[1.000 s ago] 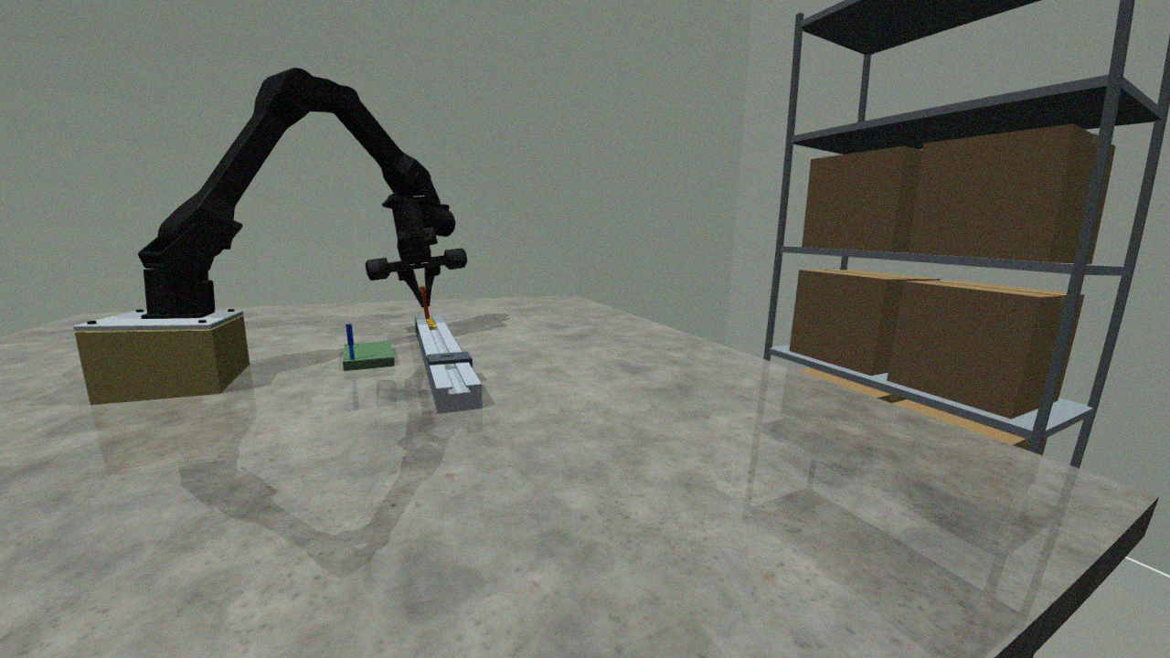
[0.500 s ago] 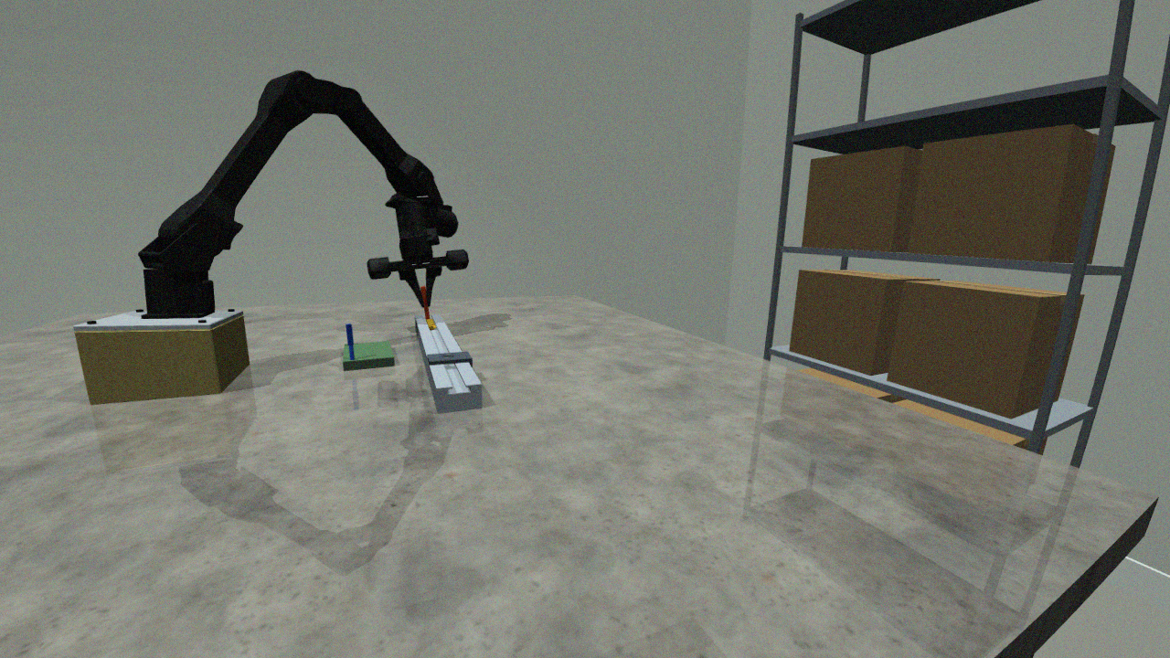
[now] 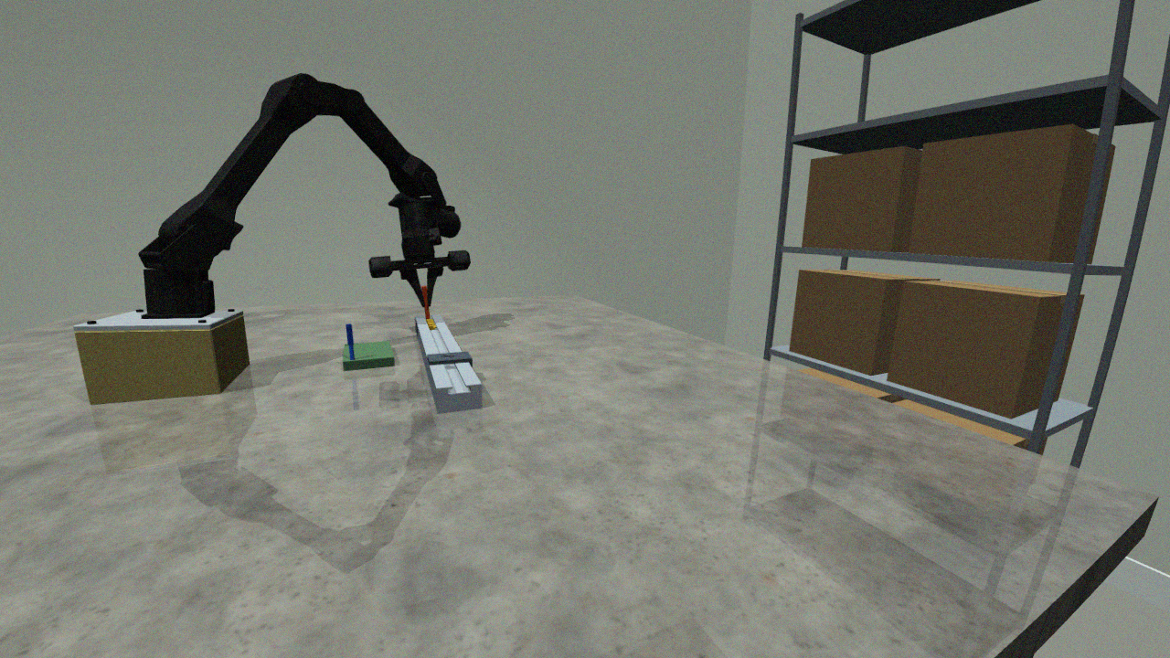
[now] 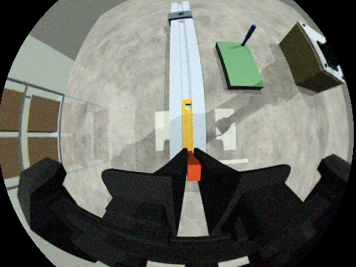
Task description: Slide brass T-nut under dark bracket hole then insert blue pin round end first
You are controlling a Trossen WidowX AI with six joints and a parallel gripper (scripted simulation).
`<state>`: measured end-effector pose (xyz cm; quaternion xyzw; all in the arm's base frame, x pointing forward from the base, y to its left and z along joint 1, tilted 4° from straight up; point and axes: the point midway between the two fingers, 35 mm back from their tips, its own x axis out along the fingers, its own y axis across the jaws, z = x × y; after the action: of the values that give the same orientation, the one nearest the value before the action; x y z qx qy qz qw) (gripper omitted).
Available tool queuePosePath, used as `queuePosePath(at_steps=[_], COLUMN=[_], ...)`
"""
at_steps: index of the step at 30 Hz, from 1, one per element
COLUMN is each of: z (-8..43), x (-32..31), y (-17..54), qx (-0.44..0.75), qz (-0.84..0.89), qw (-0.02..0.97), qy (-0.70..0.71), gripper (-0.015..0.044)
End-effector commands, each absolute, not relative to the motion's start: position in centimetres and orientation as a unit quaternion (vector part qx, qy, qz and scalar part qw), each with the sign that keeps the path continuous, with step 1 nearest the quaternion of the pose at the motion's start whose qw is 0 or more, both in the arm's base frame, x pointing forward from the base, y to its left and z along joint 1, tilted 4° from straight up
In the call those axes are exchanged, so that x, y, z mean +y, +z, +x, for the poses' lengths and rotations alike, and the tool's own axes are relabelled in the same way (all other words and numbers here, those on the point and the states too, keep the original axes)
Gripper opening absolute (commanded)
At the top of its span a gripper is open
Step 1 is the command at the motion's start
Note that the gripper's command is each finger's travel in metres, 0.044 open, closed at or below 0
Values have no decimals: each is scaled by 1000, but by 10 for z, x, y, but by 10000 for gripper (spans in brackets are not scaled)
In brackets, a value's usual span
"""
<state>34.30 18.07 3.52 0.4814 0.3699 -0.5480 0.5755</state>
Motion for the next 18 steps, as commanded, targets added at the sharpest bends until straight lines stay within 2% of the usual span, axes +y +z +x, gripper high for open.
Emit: queuePosePath(at_steps=[1, 18], z=[345, 347], x=[183, 182], y=[36, 36], qx=[374, 383], qz=[481, 472], qw=[574, 569], qy=[-547, -554], gripper=[-150, -150])
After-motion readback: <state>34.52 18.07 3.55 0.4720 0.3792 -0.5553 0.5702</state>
